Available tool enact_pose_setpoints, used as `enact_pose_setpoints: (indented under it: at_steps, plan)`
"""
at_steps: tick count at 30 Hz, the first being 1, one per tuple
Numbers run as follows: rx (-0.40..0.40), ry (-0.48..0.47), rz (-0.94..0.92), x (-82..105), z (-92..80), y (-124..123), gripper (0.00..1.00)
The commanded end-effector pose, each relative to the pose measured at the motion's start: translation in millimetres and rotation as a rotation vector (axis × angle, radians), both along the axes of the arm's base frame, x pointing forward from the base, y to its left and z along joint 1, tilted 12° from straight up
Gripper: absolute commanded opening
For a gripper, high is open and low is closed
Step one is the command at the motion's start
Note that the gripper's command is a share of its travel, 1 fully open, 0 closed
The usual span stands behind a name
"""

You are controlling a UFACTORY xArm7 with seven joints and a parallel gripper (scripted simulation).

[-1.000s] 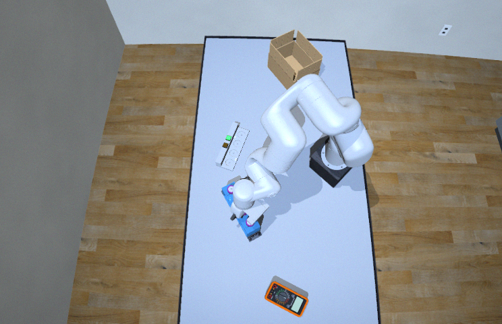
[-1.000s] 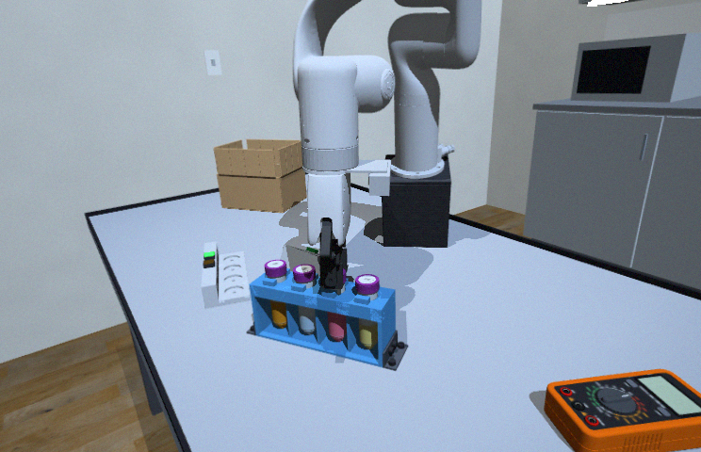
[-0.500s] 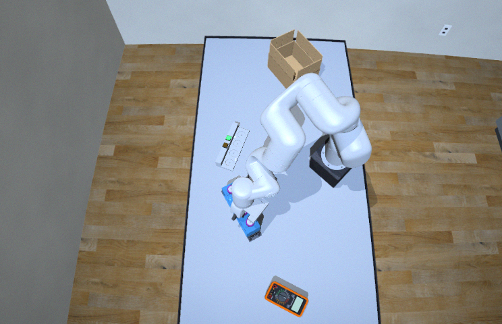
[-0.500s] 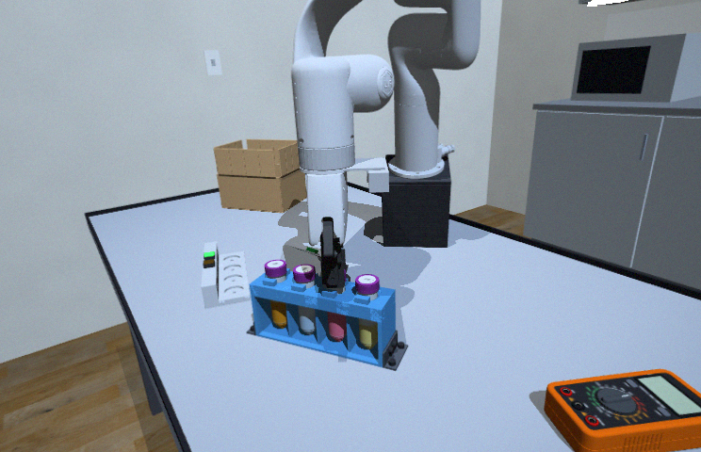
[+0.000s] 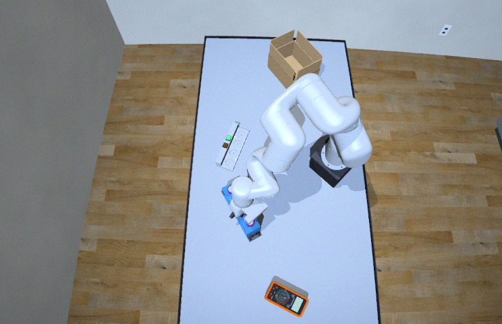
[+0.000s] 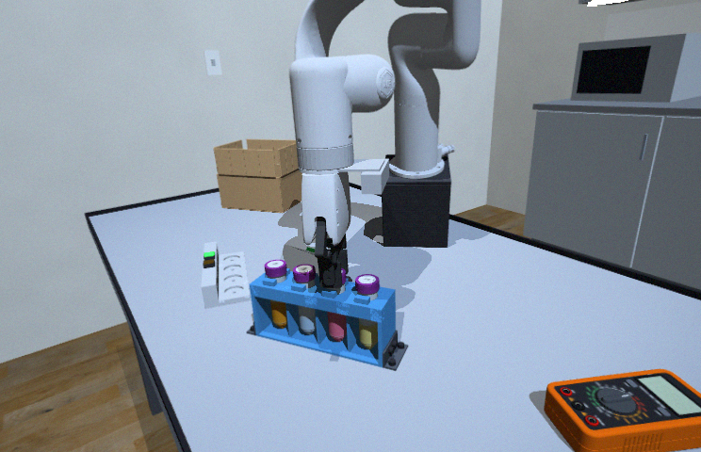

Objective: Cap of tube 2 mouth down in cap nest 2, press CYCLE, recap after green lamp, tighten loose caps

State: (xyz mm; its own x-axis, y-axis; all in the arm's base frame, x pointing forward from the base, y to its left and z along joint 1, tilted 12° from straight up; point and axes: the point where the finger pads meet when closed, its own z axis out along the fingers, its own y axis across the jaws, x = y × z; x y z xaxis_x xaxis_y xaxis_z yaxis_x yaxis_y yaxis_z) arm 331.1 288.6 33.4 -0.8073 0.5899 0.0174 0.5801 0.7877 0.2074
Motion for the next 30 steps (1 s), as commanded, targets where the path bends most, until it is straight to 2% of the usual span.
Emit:
enact_pose_setpoints:
  at_steps: [1, 16, 22, 23, 30]
  plan:
    - [0.012, 0.021, -0.162, 0.7, 0.7, 0.7, 0.00]
    - [0.061, 0.097, -0.586, 0.7, 0.1, 0.9, 0.00]
    - [0.063, 0.100, -0.604, 0.7, 0.0, 0.9, 0.00]
    - [0.063, 0.100, -0.604, 0.7, 0.0, 0.9, 0.46]
    - [0.063, 0.100, -0.604, 0.7, 0.0, 0.9, 0.46]
